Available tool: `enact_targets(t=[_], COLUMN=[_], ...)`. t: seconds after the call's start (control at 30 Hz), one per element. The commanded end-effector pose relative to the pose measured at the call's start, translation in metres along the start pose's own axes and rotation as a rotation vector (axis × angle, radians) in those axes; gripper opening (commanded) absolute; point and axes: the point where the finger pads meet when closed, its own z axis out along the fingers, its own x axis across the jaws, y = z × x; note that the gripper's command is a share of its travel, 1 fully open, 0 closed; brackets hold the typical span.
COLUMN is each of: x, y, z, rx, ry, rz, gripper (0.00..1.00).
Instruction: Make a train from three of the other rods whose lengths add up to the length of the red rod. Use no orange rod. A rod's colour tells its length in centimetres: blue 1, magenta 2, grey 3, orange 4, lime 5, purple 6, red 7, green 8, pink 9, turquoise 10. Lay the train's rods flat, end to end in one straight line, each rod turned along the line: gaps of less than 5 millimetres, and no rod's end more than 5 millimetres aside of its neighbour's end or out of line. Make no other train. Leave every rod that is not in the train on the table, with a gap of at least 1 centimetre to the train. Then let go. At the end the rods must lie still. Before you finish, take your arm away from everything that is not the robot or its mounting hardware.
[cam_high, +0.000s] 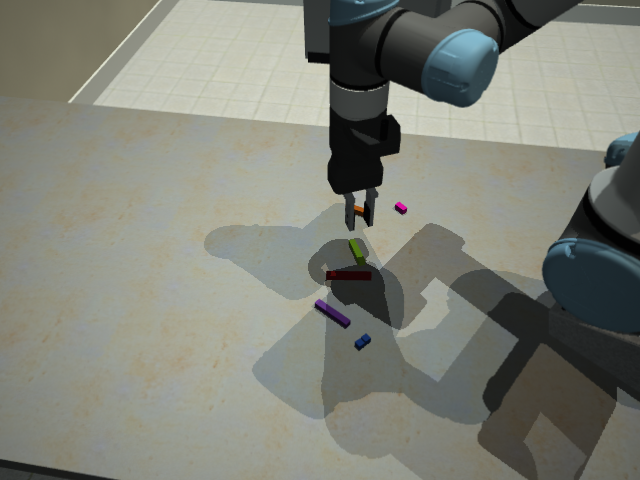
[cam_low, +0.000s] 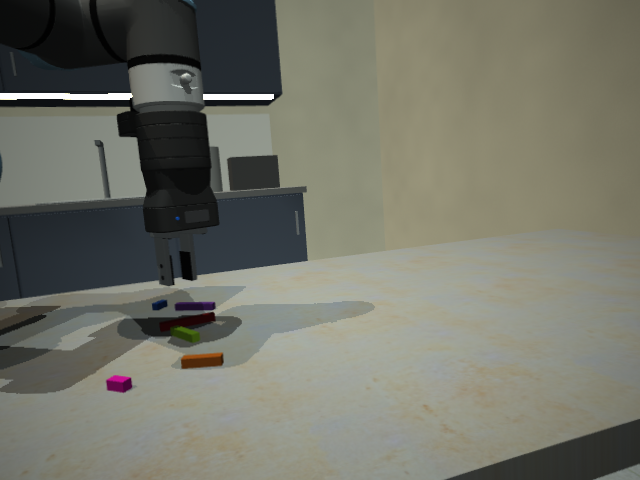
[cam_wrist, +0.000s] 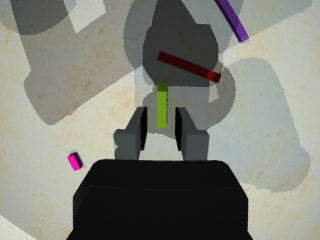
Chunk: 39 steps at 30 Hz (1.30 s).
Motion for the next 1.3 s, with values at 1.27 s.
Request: enact_targets(t=[1.27], x=[0.000], y=[0.000], z=[0.019], rx=[-0.001], ry=[0.001], rz=[0.000], gripper=[0.54])
